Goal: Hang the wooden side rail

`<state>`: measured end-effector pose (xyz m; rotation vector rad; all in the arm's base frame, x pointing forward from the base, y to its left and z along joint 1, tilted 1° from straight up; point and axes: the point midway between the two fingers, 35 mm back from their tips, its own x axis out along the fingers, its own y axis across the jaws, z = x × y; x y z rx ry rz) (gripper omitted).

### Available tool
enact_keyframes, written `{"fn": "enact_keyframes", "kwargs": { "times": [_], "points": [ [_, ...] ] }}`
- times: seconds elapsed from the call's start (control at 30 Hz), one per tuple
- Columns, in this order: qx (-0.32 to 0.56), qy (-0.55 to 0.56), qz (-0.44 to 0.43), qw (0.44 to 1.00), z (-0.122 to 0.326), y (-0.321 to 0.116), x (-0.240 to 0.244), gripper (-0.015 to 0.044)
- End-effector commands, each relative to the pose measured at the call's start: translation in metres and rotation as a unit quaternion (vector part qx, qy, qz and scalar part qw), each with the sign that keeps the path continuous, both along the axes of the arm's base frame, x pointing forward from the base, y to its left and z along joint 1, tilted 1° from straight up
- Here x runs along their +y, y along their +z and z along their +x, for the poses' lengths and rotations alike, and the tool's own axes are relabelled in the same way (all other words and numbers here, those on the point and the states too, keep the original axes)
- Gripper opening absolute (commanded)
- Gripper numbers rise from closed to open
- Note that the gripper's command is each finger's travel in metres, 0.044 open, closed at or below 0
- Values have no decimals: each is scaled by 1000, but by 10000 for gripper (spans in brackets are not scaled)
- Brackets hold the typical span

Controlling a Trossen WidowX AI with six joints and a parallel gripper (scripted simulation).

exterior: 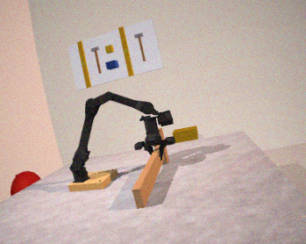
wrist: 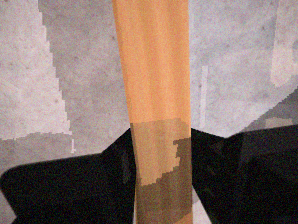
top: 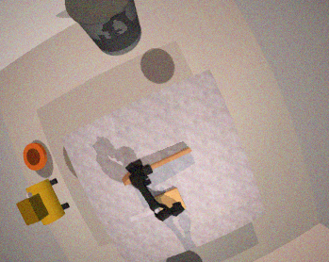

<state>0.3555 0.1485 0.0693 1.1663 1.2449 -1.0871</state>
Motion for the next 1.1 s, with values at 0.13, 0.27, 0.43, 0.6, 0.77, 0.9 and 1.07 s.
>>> {"fn": "enact_keyframes", "kwargs": {
  "times": [0.13,0.27,0.43,0.6,0.77,0.9,1.07],
  "points": [
    [-3,0,4,1000,0,3,3,0],
    [-3,0,4,1000,0,4,4,0],
    [-3,0,4,1000,0,4,4,0],
    [-3,0,4,1000,0,4,4,0],
    [-3,0,4,1000,1,4,5,0],
    [-3,0,4,1000,1,4,5,0],
    [-3,0,4,1000,2,4,6,0]
  ]
}}
